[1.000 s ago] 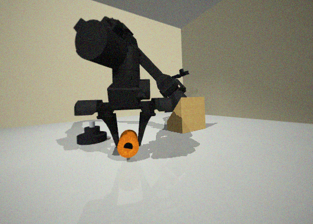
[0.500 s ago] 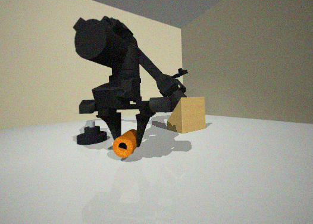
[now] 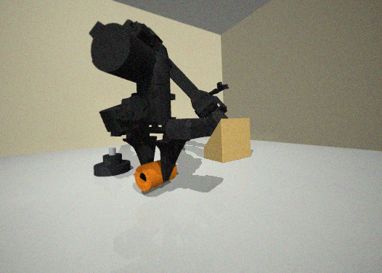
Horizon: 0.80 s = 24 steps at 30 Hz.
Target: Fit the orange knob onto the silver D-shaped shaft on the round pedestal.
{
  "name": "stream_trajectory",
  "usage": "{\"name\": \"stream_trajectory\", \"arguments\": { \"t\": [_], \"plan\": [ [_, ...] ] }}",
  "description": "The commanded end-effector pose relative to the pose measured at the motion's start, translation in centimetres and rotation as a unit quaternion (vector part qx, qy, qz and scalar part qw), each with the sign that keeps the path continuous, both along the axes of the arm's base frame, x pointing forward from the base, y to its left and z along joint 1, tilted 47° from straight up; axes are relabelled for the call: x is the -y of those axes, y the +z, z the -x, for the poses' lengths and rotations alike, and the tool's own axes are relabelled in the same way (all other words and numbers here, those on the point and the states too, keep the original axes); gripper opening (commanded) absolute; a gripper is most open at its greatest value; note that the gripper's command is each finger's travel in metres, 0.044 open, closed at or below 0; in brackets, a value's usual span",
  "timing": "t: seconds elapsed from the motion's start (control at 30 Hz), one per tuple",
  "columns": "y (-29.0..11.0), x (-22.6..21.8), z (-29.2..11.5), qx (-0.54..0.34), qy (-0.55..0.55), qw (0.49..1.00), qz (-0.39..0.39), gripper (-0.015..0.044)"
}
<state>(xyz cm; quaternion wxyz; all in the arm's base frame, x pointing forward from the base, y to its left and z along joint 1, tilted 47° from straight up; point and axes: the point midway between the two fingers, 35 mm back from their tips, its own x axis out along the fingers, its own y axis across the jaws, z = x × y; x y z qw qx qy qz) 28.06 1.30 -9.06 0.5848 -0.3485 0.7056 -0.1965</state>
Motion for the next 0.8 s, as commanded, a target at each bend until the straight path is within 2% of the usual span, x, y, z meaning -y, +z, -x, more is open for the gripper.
{"name": "stream_trajectory", "arguments": {
  "t": [0.0, 0.2, 0.63, 0.77],
  "plan": [
    [0.08, -0.14, -0.14, 0.031, -0.029, 0.999, 0.0, 0.0179],
    [0.08, -0.14, -0.14, 0.039, -0.037, 0.999, 0.001, 0.0179],
    [0.08, -0.14, -0.14, 0.198, -0.189, 0.962, 0.017, 0.0179],
    [0.08, -0.14, -0.14, 0.216, -0.207, 0.954, 0.019, 0.0179]
  ]
}}
